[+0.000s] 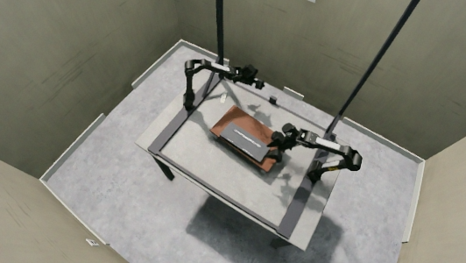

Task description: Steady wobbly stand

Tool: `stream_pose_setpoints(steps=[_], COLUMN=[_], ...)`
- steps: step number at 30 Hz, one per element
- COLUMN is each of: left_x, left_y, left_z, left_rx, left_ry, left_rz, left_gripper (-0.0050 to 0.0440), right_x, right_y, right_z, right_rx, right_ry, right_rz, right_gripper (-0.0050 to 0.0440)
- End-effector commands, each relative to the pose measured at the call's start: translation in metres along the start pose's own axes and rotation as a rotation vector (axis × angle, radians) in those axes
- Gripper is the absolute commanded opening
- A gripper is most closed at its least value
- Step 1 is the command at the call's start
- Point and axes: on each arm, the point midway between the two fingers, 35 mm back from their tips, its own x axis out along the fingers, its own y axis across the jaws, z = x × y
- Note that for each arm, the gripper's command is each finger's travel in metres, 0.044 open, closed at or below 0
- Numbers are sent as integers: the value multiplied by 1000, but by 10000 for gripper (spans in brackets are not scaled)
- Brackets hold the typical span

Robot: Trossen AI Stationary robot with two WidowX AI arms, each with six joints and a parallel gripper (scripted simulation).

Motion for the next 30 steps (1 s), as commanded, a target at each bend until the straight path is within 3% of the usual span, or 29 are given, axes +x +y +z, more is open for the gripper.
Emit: stream_pose_setpoints(steps=[1,18,19,30], left_x=[-6,-6,-6,-6], left_y=[4,4,4,4], left_z=[7,8,8,8], left_rx=[-12,-13,-13,-13], left_ry=[-25,-28,-28,-28], left_rz=[6,7,7,7], left_gripper=[400,400,200,200], right_x=[-9,-11,-11,-11], right_y=[-7,-9,-9,-9], right_z=[12,15,15,15], right_rx=[-6,-8,-8,-8], right_ry=[-31,-38,-38,-38], right_rz=[-24,-29,-29,-29], right_gripper=[400,400,400,400])
